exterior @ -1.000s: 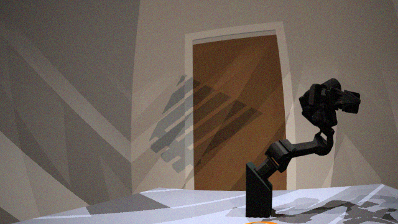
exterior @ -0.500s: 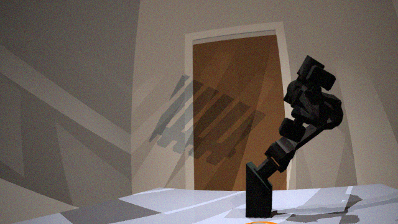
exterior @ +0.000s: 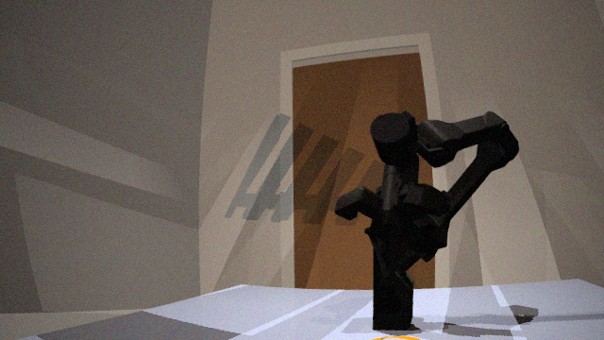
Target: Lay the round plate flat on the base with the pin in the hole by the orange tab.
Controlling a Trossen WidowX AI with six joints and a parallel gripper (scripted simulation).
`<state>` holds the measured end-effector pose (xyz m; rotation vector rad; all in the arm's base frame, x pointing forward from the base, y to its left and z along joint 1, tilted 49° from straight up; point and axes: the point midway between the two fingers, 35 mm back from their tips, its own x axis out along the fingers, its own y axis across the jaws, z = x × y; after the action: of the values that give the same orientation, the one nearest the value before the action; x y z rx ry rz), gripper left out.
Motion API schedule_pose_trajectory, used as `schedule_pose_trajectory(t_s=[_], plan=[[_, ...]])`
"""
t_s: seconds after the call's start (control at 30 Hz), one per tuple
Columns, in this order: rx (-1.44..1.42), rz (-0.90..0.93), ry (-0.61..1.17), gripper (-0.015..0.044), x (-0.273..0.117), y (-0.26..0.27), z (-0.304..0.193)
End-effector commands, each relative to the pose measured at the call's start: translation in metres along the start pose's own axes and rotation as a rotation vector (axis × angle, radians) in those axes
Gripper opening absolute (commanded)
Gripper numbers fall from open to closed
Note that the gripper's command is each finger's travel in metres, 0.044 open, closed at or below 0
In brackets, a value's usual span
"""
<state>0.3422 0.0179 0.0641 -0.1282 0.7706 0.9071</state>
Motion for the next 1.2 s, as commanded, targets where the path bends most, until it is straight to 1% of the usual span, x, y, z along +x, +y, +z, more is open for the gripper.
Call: schedule_pose_trajectory(t_s=[0.0,0.07,0.13,0.27,0.5,0.8,1.17], plan=[[0.3,0.113,0.123,0.0,0.022,0.005,-0.028],[0.491,0.181,0.21,0.0,0.034,0.012,-0.046],[0.544,0.199,0.235,0.0,0.037,0.014,-0.051],[0.8,0.278,0.367,0.0,0.049,0.025,-0.073],[0.813,0.282,0.374,0.0,0.053,0.027,-0.073],[0.814,0.284,0.373,0.0,0.092,0.044,-0.083],[0.814,0.284,0.373,0.0,0.096,0.045,-0.07]])
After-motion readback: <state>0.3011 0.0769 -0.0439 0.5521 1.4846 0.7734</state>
